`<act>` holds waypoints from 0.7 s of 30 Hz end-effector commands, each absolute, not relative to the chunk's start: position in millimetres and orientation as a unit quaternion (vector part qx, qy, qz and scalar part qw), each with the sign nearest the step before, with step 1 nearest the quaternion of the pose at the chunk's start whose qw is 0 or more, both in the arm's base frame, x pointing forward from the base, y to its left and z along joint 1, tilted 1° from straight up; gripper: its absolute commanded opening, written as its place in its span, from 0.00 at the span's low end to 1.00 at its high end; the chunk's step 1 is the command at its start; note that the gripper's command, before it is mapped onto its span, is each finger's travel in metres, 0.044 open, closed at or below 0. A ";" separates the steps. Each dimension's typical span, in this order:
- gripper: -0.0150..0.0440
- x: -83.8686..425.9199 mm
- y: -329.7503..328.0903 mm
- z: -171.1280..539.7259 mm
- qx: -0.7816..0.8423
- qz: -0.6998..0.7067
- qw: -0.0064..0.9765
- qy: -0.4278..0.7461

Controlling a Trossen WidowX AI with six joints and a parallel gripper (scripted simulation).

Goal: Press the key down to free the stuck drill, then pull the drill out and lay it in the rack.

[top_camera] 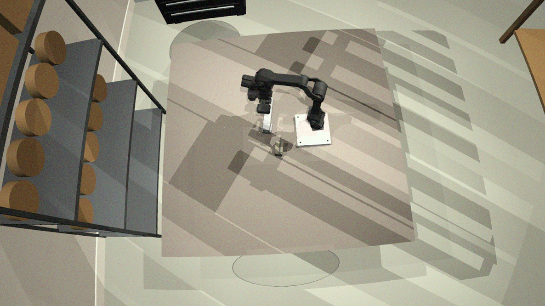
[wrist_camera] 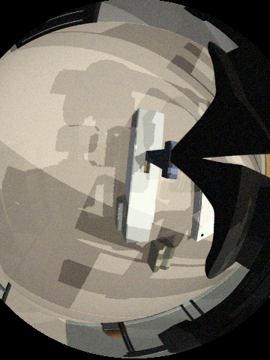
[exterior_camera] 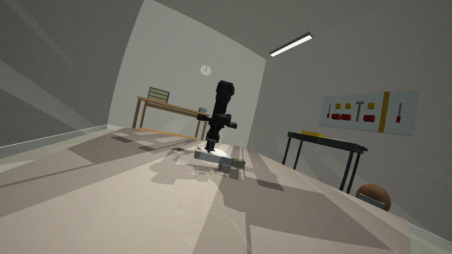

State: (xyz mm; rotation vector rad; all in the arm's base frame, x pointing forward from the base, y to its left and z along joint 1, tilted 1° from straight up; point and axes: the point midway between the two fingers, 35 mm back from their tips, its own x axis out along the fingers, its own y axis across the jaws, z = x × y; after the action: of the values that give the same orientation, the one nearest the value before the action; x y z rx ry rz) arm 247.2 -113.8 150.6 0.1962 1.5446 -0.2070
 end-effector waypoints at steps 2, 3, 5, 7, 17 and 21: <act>0.25 244.3 -111.3 143.0 0.089 -0.088 0.705 0.698; 0.25 243.9 -111.0 141.9 0.089 -0.088 0.705 0.698; 0.25 243.1 -110.2 140.0 0.089 -0.088 0.705 0.699; 0.25 243.2 -110.3 140.1 0.089 -0.088 0.705 0.699; 0.25 245.9 -113.0 137.2 0.089 -0.088 0.705 0.698; 0.25 246.4 -113.4 136.1 0.089 -0.088 0.705 0.698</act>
State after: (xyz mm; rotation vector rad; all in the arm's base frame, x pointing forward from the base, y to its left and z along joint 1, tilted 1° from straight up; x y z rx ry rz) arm 247.2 -112.7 142.6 0.1948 1.5361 -0.2007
